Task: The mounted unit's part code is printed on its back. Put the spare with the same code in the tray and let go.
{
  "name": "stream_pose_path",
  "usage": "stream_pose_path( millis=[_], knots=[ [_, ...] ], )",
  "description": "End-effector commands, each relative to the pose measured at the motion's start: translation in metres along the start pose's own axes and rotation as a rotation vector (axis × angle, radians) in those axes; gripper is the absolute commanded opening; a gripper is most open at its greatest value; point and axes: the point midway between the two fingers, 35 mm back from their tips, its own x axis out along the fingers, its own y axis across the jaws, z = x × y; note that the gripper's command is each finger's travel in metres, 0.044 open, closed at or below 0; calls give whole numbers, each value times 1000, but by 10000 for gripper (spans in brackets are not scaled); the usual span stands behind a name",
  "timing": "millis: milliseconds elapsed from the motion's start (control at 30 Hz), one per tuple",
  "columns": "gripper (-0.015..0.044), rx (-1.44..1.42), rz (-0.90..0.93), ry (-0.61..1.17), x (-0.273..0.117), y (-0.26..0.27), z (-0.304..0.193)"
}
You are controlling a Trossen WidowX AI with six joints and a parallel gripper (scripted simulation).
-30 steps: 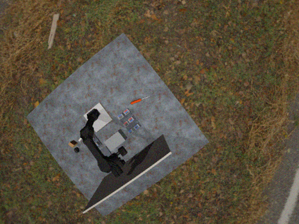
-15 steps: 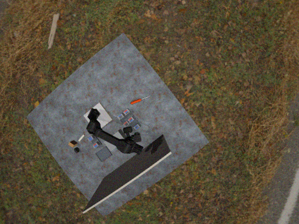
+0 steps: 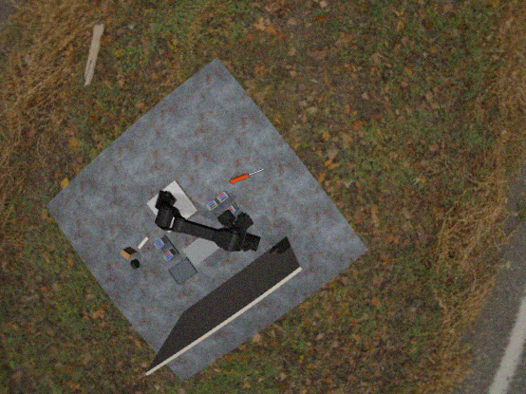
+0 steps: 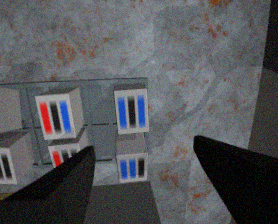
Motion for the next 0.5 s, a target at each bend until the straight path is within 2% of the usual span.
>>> stream_pose_path(
  millis=[0, 467],
  knots=[
    [300, -3, 9, 6, 21, 5, 3],
    [300, -3, 9, 6, 31, 1, 4]
  ],
)
